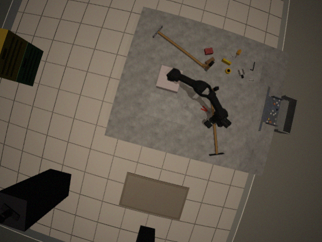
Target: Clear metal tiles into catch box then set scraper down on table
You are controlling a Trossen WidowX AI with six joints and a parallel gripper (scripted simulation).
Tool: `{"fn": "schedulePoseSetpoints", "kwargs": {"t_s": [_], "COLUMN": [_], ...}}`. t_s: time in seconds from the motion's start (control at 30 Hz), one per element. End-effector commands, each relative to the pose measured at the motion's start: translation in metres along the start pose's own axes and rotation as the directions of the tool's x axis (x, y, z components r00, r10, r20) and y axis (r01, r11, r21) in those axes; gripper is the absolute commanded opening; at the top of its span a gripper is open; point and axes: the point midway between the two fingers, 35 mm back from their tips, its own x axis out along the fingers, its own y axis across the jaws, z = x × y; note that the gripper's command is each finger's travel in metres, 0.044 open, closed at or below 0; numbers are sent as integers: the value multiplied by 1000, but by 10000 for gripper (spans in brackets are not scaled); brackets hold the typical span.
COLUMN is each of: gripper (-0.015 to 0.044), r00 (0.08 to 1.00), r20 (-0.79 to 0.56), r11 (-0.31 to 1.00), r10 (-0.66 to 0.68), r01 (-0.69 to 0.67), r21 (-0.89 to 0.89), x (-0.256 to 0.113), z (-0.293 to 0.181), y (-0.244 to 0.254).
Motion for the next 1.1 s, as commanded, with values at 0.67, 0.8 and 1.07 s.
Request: {"fn": "schedulePoseSetpoints", "kwargs": {"t_s": [0.67,0.8,1.07], "gripper": [0,0,0], "r00": [1000,1000,1000], "r20": [0,1,8], "r11": [1000,1000,1000], "r10": [1,2,2], "r01": [-1,-2,-2], "r21": [0,0,2], "x": [5,6,-2], "z": [13,15,18], "y": [21,24,24]}}
